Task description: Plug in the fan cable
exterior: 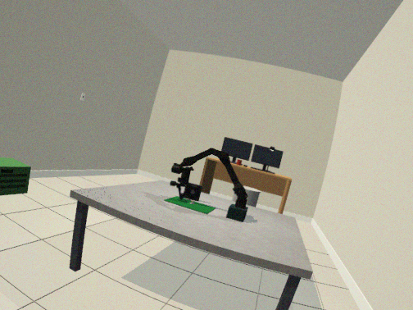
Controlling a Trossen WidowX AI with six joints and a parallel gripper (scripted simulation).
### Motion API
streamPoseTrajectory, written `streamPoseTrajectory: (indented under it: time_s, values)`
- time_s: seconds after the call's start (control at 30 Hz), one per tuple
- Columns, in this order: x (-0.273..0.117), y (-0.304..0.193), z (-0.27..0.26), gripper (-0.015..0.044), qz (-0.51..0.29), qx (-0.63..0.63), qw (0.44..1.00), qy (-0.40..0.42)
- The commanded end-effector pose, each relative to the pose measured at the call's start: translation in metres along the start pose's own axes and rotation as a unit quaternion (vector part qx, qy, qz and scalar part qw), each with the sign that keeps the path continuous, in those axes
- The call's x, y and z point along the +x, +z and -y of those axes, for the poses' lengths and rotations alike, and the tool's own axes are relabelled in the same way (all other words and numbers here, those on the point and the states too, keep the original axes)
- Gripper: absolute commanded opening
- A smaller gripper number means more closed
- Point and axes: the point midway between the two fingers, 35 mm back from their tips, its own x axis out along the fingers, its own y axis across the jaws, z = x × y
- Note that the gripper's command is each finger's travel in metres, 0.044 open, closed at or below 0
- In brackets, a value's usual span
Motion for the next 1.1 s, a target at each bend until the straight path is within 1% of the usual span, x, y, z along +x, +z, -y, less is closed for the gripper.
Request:
streamPoseTrajectory:
  time_s: [0.0,0.2,0.53,0.8,1.07]
  values:
    - [-0.035,0.002,-0.005,0.0000,0.006,0.001,1.000,0.016]
    - [-0.034,0.002,-0.004,0.0000,0.006,-0.011,1.000,0.016]
    - [-0.034,0.000,0.009,0.0000,0.009,-0.180,0.983,0.014]
    - [-0.034,-0.003,0.020,0.0000,0.011,-0.315,0.949,0.012]
    - [-0.034,-0.006,0.032,0.0000,0.012,-0.443,0.896,0.010]
